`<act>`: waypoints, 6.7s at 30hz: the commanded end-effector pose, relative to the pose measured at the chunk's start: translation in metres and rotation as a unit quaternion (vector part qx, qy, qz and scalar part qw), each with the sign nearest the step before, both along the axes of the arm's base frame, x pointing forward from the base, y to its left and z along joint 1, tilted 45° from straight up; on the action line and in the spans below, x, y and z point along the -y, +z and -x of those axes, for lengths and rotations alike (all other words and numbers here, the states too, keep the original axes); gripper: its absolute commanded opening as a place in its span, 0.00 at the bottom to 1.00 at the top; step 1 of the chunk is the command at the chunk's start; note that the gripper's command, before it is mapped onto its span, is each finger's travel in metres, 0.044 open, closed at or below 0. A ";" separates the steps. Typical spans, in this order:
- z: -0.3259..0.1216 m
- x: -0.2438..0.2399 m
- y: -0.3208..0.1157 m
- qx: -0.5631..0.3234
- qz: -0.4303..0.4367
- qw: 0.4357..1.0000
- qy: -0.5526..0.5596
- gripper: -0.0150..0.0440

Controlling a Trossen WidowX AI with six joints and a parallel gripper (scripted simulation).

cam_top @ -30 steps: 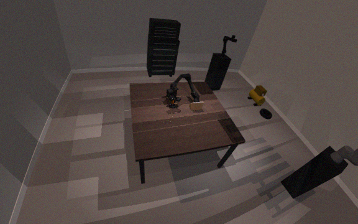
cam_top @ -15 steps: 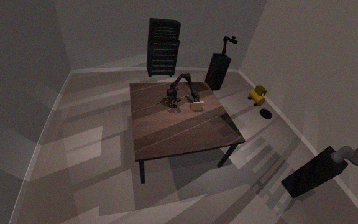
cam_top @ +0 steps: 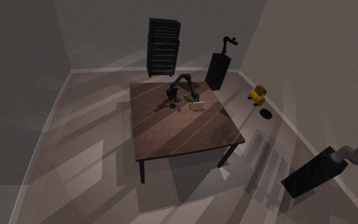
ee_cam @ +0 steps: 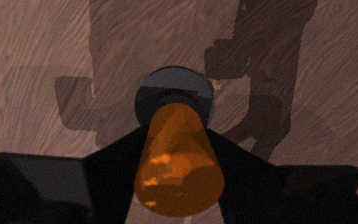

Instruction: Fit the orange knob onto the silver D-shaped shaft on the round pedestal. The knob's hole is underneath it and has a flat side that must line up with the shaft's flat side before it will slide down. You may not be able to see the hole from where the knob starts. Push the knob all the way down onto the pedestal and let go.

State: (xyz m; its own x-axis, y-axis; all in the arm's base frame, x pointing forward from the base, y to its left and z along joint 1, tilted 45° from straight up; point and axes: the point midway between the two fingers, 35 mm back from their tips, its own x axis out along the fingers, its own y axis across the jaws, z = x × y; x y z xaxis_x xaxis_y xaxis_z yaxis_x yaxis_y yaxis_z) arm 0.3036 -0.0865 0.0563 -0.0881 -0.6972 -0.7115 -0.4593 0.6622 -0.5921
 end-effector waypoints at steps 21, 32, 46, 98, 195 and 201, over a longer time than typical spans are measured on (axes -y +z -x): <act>-0.001 -0.001 0.000 0.075 0.010 0.994 -0.075 0.25; 0.000 0.000 0.000 0.075 0.010 0.994 -0.075 0.25; 0.000 0.001 0.000 0.075 0.010 0.994 -0.075 0.25; -0.001 -0.002 0.004 0.177 0.023 0.968 -0.179 0.25; 0.000 -0.001 0.000 0.351 0.045 0.865 -0.356 0.25; 0.000 0.000 0.001 0.351 0.045 0.865 -0.356 0.25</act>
State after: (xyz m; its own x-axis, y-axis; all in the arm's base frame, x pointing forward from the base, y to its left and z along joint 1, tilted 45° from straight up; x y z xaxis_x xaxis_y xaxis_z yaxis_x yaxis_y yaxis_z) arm 0.3035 -0.0856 0.0569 -0.0887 -0.6983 -0.7103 0.5257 0.5728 -0.6289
